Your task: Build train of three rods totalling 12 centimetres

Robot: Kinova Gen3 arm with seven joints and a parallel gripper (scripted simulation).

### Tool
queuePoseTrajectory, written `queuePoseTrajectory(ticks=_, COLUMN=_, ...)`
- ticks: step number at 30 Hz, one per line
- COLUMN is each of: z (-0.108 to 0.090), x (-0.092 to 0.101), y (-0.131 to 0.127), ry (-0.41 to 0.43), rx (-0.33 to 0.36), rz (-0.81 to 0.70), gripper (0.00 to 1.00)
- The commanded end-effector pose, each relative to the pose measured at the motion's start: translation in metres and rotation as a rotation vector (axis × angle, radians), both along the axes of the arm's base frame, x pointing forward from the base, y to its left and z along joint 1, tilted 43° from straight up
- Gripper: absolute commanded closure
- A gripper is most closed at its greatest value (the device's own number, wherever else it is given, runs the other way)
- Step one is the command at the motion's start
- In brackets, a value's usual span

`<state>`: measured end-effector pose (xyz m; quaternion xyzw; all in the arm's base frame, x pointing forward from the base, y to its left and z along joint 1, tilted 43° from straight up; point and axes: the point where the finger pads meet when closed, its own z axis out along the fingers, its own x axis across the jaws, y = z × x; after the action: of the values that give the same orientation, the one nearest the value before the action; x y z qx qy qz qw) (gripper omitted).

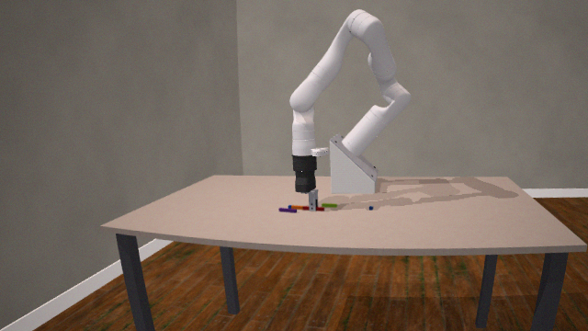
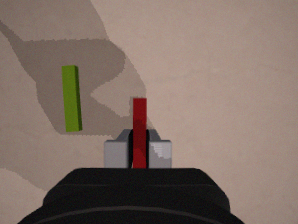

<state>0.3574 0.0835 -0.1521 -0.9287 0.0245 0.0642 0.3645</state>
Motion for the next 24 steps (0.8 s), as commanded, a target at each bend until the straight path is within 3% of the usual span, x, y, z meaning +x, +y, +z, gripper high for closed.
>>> queuePoseTrajectory(ticks=1, z=0.0003, x=0.0007, y=-0.0008, ry=-0.001, rx=-0.001, rz=-0.001, gripper=0.76)
queuePoseTrajectory(ticks=23, z=0.0003, x=0.0007, y=-0.0008, ry=-0.001, rx=-0.001, rz=-0.001, gripper=0.76)
queuePoseTrajectory(ticks=24, z=0.0003, x=0.0007, y=-0.0008, ry=-0.001, rx=-0.001, rz=-0.001, gripper=0.7)
